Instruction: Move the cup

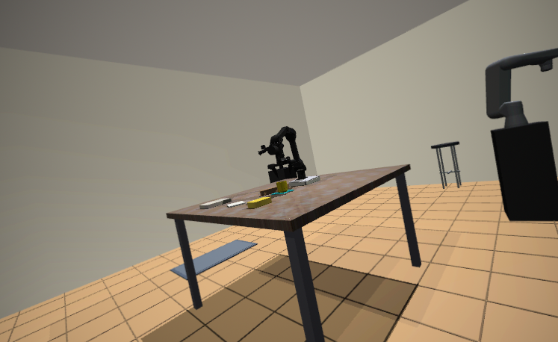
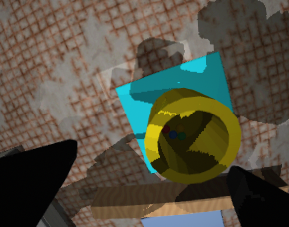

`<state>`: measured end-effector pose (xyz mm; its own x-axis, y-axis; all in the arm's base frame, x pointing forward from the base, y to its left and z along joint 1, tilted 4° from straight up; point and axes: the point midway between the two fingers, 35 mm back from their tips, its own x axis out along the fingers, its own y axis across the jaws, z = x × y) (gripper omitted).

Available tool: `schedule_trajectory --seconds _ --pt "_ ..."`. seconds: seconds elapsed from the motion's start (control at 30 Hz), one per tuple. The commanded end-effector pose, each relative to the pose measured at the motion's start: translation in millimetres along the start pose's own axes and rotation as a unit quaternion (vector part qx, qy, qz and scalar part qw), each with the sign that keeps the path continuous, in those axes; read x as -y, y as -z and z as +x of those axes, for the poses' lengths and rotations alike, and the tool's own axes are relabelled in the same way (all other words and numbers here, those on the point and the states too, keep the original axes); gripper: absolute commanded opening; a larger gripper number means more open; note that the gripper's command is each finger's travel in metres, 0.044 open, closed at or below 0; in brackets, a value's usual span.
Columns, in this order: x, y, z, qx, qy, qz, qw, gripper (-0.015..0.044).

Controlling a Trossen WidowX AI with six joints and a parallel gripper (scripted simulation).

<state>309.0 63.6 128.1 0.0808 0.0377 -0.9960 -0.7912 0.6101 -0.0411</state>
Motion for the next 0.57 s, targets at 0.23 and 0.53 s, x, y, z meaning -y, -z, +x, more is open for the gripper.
schedule_trajectory --seconds 0.23,0.53 --pt "0 -1 -39 0.003 0.005 0.001 1.0 0.044" --pt "-1 -2 -46 0.005 0.004 0.0 1.0 0.044"
